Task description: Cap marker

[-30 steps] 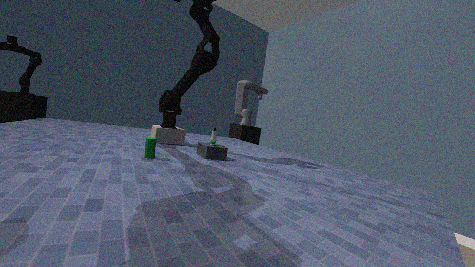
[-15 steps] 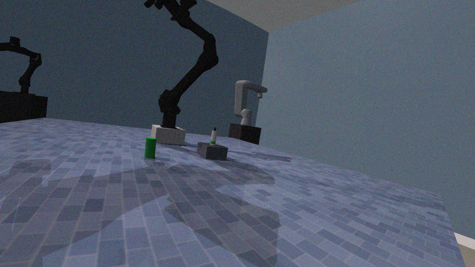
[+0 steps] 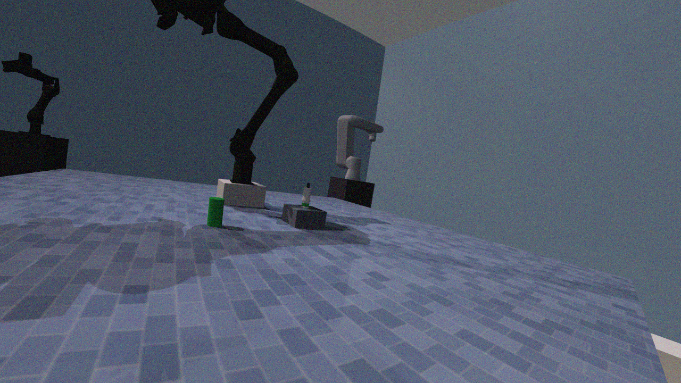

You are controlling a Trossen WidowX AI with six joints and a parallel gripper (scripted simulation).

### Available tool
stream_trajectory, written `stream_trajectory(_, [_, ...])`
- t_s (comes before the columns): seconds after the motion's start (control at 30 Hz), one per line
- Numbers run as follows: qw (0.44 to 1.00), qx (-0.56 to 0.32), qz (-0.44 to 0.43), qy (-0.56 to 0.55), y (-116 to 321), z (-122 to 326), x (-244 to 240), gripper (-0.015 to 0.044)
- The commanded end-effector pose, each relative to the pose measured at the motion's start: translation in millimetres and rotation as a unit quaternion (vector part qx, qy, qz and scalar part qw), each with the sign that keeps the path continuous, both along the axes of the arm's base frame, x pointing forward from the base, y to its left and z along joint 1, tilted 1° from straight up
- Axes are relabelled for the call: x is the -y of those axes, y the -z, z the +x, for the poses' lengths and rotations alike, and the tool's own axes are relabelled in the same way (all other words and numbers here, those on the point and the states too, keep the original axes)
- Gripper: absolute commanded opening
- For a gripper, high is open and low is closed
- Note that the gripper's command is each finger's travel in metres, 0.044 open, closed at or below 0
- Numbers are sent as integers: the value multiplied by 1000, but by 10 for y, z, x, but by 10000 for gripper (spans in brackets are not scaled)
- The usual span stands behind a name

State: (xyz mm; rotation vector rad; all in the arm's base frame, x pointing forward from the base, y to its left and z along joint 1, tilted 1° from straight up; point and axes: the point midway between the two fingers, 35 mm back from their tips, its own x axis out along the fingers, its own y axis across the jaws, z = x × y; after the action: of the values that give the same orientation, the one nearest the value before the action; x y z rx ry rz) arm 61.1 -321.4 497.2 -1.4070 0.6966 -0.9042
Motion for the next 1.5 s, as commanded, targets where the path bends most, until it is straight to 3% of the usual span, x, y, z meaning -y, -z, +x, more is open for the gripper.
stream_trajectory(0.0, [992,40,110,-38,450,388,177,244])
stream_trajectory(0.33, [914,43,392,-95,1727,1551,73,244])
stream_trajectory(0.73, [772,-113,622,-57,3146,2464,-1097,244])
stream_trajectory(1.03, [684,-306,661,38,3936,2435,-2212,244])
stream_trajectory(1.27, [679,-321,658,46,3997,2413,-2259,244])
stream_trajectory(1.47, [679,-321,658,46,4329,2408,-2261,244])
